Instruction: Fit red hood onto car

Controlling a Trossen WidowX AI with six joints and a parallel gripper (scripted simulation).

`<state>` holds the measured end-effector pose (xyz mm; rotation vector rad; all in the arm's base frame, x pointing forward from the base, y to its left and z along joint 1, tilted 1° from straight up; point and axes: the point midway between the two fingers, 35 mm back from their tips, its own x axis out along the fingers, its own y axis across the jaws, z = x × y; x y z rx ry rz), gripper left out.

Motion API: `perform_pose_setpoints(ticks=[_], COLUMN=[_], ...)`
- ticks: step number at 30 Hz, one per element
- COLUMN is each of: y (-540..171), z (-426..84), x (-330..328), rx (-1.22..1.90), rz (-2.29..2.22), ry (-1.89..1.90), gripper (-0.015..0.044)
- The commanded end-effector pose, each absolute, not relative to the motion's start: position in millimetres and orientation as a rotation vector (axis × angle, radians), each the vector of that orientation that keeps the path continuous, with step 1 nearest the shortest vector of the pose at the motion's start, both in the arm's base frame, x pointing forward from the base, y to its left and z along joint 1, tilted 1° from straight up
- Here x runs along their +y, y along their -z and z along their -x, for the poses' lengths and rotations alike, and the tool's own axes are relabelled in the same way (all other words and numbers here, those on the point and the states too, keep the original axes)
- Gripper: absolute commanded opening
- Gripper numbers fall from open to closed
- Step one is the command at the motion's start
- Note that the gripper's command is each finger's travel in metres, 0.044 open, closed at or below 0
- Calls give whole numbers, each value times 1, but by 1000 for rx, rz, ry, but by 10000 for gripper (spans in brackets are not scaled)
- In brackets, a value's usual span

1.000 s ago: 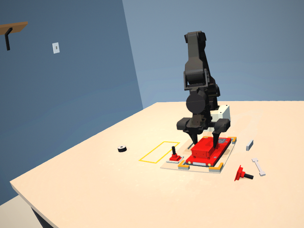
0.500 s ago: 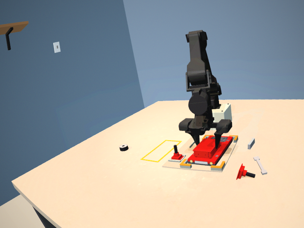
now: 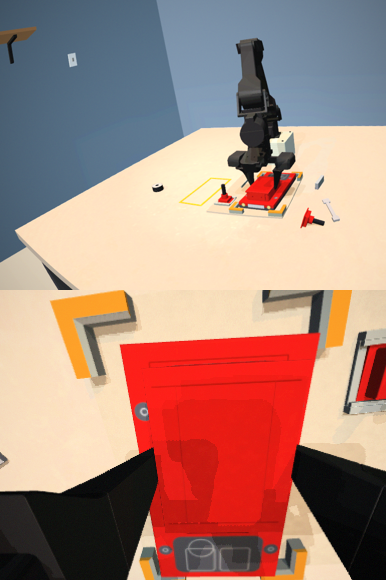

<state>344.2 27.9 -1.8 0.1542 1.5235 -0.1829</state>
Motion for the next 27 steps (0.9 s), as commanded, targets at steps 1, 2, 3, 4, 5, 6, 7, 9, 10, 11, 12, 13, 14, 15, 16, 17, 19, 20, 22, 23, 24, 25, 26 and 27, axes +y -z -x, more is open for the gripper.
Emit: perform_pose_setpoints(ticks=[1, 2, 3, 4, 5, 6, 7, 9, 10, 11, 12, 13, 14, 15, 16, 17, 19, 20, 22, 23, 24, 25, 26, 27], y=[2, 2, 2, 2, 2, 2, 2, 2, 2, 2, 2, 2, 2, 0, -4, -10, -25, -35, -58, -65, -67, -67, -67, -67], z=[-344, -344, -344, -344, -344, -344, -344, -344, -344, -344, -344, -344, -344, -344, -345, -345, -345, -345, -343, -342, -342, -342, -342, -342], x=[28, 28, 28, 28, 28, 28, 28, 28, 28, 28, 28, 28, 28, 28, 28, 28, 28, 29, 29, 29, 29, 29, 29, 29], rx=[1523, 1523, 1523, 1523, 1523, 1523, 1523, 1523, 1523, 1523, 1523, 1523, 1523, 1523, 1523, 1523, 1523, 1524, 1524, 1524, 1524, 1524, 1524, 1524], rz=[-154, -154, -154, -154, -154, -154, -154, -154, -154, -154, -154, -154, -154, -154, -155, -155, -156, -157, -159, -159, -159, -159, -159, -159], ry=[183, 183, 183, 183, 183, 183, 183, 183, 183, 183, 183, 183, 183, 183, 182, 182, 181, 180, 178, 178, 178, 178, 178, 178], gripper=[184, 210, 236, 263, 289, 315, 341, 394, 420, 440, 440, 440, 440, 440, 440, 440, 440, 440, 440, 440, 440, 440, 440, 440])
